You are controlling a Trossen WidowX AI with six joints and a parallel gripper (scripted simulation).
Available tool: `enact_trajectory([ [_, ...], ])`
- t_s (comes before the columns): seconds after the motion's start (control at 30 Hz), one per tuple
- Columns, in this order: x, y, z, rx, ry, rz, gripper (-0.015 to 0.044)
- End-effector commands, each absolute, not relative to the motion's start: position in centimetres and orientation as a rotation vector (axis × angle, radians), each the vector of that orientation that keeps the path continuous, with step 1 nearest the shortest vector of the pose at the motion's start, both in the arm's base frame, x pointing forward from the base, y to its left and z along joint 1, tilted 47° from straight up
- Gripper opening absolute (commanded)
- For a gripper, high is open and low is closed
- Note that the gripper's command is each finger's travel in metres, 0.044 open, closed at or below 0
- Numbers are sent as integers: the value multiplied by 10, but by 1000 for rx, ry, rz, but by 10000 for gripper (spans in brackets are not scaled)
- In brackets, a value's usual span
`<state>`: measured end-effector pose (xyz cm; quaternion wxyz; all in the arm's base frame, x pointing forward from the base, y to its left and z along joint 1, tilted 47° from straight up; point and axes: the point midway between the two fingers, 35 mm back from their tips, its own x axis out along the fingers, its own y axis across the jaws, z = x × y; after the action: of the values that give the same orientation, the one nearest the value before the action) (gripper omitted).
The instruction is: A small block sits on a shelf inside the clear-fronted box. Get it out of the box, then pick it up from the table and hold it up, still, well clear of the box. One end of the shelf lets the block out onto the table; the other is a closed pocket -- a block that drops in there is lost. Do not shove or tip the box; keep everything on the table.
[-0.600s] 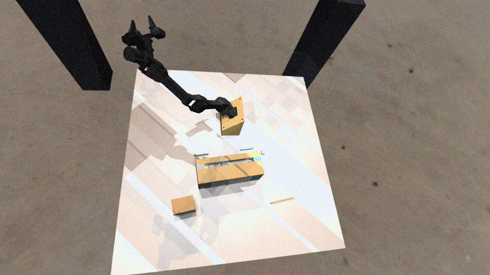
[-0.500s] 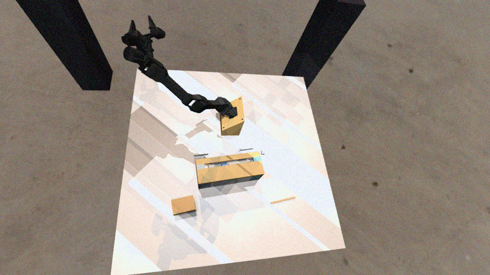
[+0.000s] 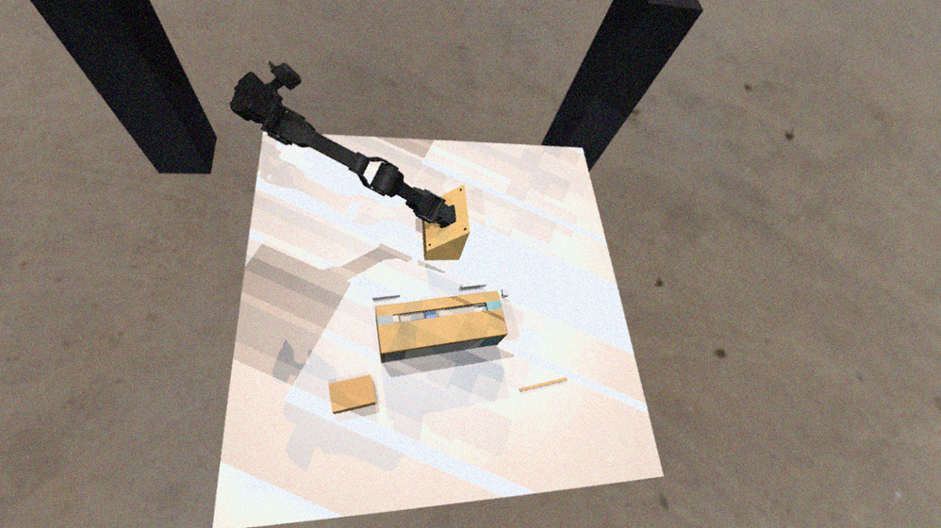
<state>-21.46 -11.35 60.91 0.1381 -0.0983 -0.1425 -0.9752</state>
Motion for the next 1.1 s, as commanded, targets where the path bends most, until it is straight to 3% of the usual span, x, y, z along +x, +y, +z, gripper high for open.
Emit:
enact_trajectory([
  [0.0,-211,-156,590,-184,-314,-2720,400],
  [0.27,-167,-260,540,-2,-64,-2430,400],
  [0.57,-62,-347,474,88,231,-2056,400],
  [1.07,146,-367,371,63,584,-1478,400],
])
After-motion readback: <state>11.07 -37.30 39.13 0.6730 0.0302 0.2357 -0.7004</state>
